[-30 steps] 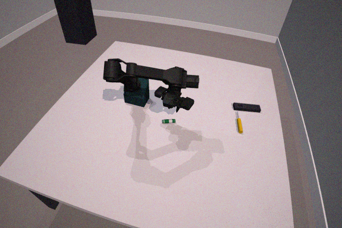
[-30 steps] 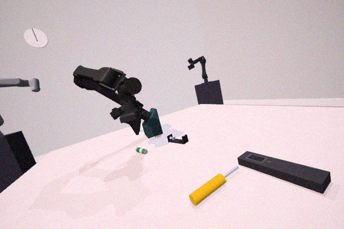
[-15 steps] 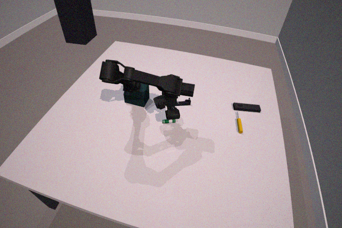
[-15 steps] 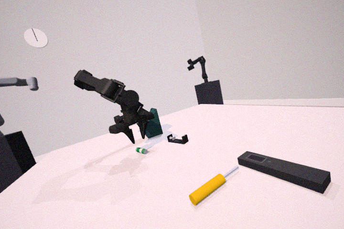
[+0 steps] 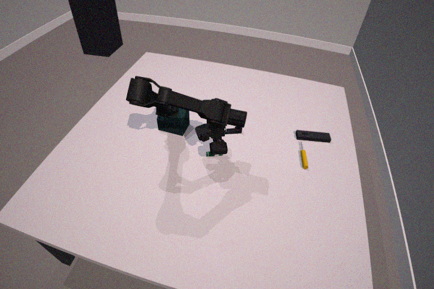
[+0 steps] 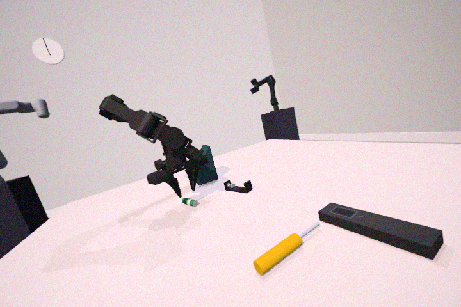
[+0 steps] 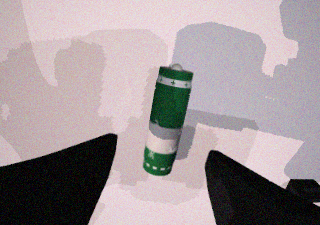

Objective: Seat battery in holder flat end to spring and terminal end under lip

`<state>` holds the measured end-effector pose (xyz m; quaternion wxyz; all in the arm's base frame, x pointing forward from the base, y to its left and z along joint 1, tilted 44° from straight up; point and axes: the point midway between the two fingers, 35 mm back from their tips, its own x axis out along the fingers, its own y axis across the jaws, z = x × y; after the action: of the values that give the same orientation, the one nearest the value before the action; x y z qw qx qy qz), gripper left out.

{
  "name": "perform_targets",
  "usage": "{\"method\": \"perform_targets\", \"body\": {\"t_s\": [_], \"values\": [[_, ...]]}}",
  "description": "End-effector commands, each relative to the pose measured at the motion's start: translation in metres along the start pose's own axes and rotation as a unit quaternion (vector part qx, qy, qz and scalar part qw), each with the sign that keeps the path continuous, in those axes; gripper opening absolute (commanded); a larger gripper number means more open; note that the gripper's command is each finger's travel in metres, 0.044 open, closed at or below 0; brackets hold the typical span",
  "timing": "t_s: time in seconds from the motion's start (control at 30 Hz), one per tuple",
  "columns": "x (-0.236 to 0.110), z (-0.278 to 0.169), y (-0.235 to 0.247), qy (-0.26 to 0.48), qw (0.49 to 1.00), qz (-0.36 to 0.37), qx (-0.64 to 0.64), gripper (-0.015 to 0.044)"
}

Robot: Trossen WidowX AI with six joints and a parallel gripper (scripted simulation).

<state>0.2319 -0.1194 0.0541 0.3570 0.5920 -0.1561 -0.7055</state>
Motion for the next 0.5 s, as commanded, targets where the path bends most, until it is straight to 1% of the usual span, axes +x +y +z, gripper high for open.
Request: {"method": "perform_targets", "body": {"t_s": [0.0, 0.47], "values": [[0.008, 0.002, -0.002, -0.005, 1.0, 0.0, -0.006, 0.0225], [0.031, 0.004, -0.002, -0.006, 1.0, 0.001, -0.006, 0.0225]]}}
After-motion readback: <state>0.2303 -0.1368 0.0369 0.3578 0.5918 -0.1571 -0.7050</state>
